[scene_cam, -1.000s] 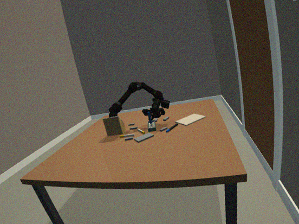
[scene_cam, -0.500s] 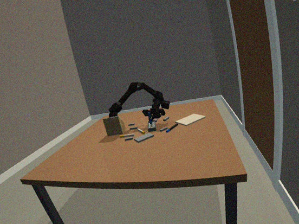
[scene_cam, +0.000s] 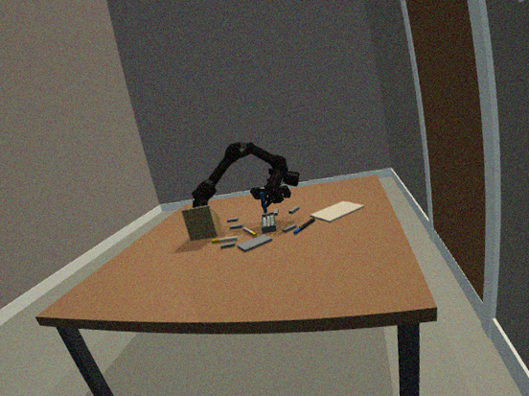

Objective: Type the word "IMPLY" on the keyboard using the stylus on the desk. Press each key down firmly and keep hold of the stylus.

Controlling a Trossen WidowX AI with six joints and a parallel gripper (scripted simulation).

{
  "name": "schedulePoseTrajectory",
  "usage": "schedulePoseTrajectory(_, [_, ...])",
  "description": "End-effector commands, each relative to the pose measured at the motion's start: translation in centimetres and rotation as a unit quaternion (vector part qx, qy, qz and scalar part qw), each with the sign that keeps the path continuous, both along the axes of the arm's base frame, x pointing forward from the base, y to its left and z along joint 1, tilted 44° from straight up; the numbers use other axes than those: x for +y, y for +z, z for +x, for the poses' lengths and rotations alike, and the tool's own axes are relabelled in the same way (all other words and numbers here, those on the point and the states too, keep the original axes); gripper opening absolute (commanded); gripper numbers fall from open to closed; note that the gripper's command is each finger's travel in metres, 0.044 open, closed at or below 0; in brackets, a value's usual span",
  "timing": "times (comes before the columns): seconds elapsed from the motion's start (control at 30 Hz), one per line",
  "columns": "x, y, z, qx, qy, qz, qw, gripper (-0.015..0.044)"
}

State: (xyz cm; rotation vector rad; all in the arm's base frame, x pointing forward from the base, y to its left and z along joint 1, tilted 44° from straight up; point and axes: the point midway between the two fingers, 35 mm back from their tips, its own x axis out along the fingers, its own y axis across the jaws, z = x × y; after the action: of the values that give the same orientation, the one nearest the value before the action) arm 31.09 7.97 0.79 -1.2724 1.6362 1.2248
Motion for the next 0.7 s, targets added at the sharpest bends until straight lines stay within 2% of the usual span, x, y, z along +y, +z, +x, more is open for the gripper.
schedulePoseTrajectory(0.0, [-0.6,0.7,0.2,-0.002,0.001,0.0,1.0,0.0081])
schedulePoseTrajectory(0.07, [-0.3,0.3,0.2,-0.002,-0.002,0.001,1.0,0.0084])
schedulePoseTrajectory(0.27, [-0.3,0.3,0.2,-0.002,-0.002,0.001,1.0,0.0044])
schedulePoseTrajectory(0.33, [0.0,0.6,0.1,-0.003,-0.002,0.001,1.0,0.0])
schedulePoseTrajectory(0.67, [4.9,6.3,-2.2,-0.002,0.001,0.002,1.0,0.0])
